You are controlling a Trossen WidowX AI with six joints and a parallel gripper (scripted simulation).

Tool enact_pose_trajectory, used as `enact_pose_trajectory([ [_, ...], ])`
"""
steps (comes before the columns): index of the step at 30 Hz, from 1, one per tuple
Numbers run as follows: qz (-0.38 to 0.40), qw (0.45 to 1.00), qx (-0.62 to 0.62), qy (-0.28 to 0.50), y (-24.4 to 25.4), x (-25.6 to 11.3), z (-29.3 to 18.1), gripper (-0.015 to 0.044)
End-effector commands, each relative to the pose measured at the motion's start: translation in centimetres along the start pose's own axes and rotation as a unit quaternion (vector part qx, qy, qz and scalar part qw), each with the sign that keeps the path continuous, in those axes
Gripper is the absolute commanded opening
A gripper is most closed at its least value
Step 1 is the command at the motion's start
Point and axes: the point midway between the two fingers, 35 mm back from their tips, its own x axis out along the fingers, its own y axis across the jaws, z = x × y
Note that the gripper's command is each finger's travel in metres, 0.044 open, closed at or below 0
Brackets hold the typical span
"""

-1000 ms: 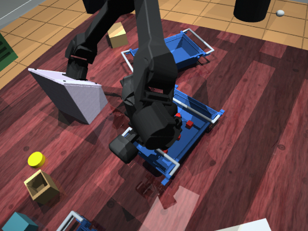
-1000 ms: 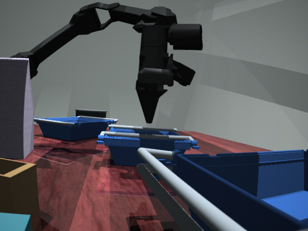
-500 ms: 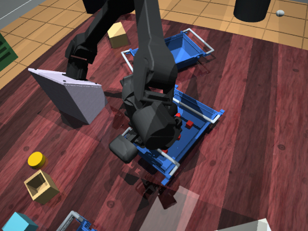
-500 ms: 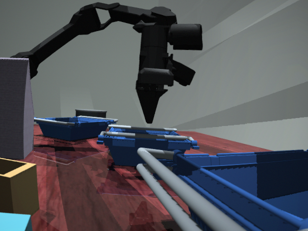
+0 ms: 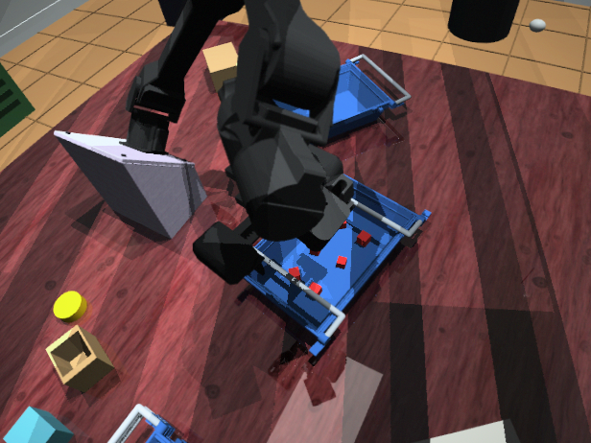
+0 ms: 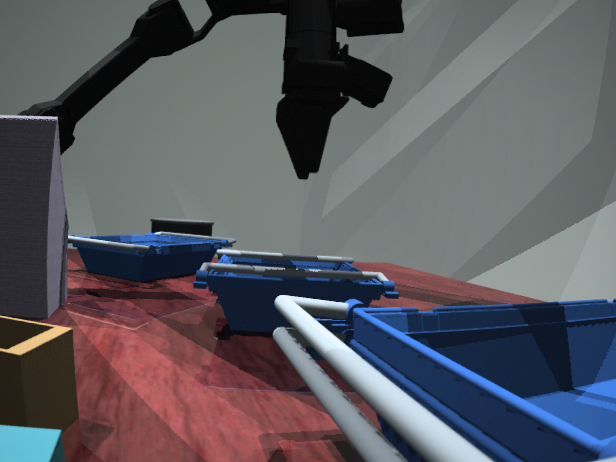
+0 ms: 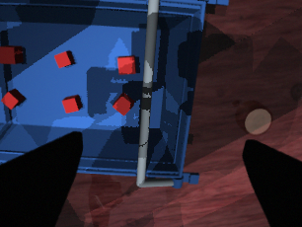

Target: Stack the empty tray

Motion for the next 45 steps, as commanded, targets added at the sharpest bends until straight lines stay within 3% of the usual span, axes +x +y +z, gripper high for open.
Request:
enact_pose_trajectory([
  [1,-0.008,0.998,-0.058,0.019,4.7,1.7,0.0,0.0440],
  [10,-0.025,0.960,-0.278,0.016,20.0,3.7,-3.6,0.0440],
  [20,0.018,0.853,-0.521,0.012,33.4,5.3,-15.5,0.0440],
  [29,0.024,0.843,-0.537,0.011,34.1,5.8,-16.6,0.0440],
  [45,0.025,0.843,-0.538,0.011,34.3,12.7,-16.8,0.0440],
])
